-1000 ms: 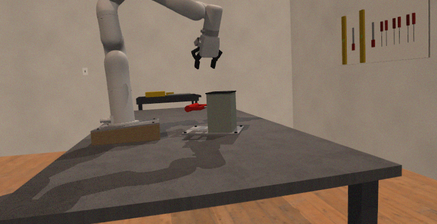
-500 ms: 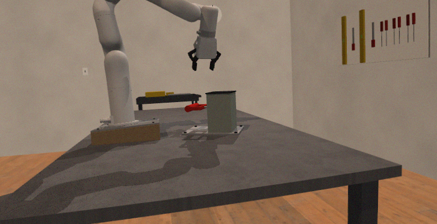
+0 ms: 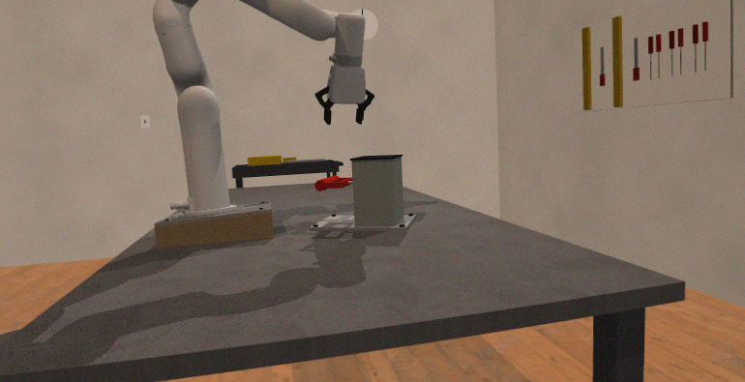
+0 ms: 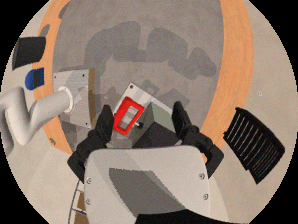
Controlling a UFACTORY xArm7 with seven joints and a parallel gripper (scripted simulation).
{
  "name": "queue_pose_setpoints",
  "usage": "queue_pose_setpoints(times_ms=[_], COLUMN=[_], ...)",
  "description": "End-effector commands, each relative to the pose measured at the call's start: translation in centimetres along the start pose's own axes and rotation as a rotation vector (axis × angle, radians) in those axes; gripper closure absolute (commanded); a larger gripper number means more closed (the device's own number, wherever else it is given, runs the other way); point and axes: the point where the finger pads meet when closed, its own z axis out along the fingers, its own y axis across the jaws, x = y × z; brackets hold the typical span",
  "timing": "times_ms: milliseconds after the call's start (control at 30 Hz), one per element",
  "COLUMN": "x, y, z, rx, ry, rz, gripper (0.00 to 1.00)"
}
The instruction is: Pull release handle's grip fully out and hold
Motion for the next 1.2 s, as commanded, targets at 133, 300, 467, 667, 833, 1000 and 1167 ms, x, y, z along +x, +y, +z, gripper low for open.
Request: queue_pose_setpoints(times_ms=[133,300,467,667,833,1000,1167], x=[-1.4,-1.4,-1.4,-2.9,-2.9,-2.9,-2.9], y=[-1.1,-1.1,-1.1,-2.3,-2.3,-2.3,-2.3], z=[0.8,0.8,0.8,1.7,1.7,1.7,1.7], rx=[-0.025,-0.025,-0.025,-0.044,-0.044,-0.044,-0.044], ry=[-0.050,-0.050,-0.050,-0.098,-0.098,-0.098,-0.098], rz=[0.109,0.109,0.109,0.213,0.213,0.213,0.213], gripper=[0.00,0.00,0.00,0.00,0.00,0.00,0.00])
